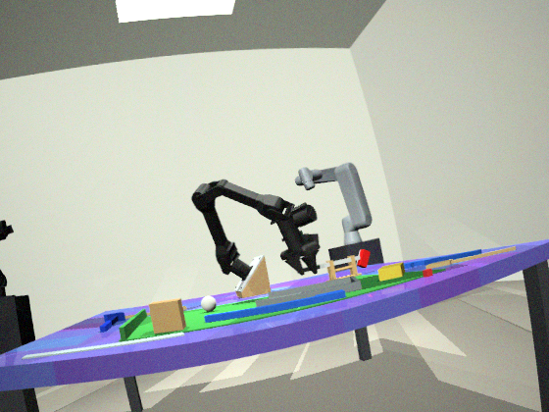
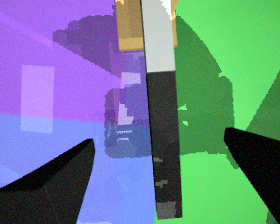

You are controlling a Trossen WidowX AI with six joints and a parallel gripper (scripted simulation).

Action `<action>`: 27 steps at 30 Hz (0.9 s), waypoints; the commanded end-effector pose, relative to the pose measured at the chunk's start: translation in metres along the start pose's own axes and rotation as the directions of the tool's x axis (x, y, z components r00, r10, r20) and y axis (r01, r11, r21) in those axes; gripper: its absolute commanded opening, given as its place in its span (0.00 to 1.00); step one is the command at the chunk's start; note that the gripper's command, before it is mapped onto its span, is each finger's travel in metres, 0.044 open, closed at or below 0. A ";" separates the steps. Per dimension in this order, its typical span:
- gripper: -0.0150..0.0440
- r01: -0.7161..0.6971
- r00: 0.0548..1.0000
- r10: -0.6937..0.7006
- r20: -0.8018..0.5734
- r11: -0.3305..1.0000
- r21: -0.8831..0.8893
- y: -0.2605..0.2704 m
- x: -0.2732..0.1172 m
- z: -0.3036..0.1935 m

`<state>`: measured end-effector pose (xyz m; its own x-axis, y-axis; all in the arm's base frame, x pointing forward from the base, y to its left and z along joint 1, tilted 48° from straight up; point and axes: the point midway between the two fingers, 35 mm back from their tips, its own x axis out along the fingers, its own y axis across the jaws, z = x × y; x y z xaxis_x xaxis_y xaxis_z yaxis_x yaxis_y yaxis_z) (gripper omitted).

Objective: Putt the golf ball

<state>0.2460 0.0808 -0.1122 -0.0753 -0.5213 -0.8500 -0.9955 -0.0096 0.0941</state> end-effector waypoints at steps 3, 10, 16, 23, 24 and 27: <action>1.00 0.002 1.000 -0.002 -0.003 1.000 -0.007 0.000 0.010 -0.003; 0.91 -0.001 1.000 0.001 -0.001 1.000 0.000 0.000 0.012 -0.003; 0.64 -0.001 1.000 0.001 -0.001 1.000 0.000 0.000 0.012 -0.003; 0.33 -0.001 1.000 0.001 -0.001 1.000 0.000 0.000 0.012 -0.003; 0.29 -0.001 1.000 0.001 -0.001 1.000 0.000 0.000 0.012 -0.003; 0.25 -0.001 1.000 0.001 -0.001 1.000 0.000 0.000 0.012 -0.003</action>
<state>0.2448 0.0715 -0.1205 -0.0764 -0.5225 -0.8492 -0.9954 -0.0095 0.0954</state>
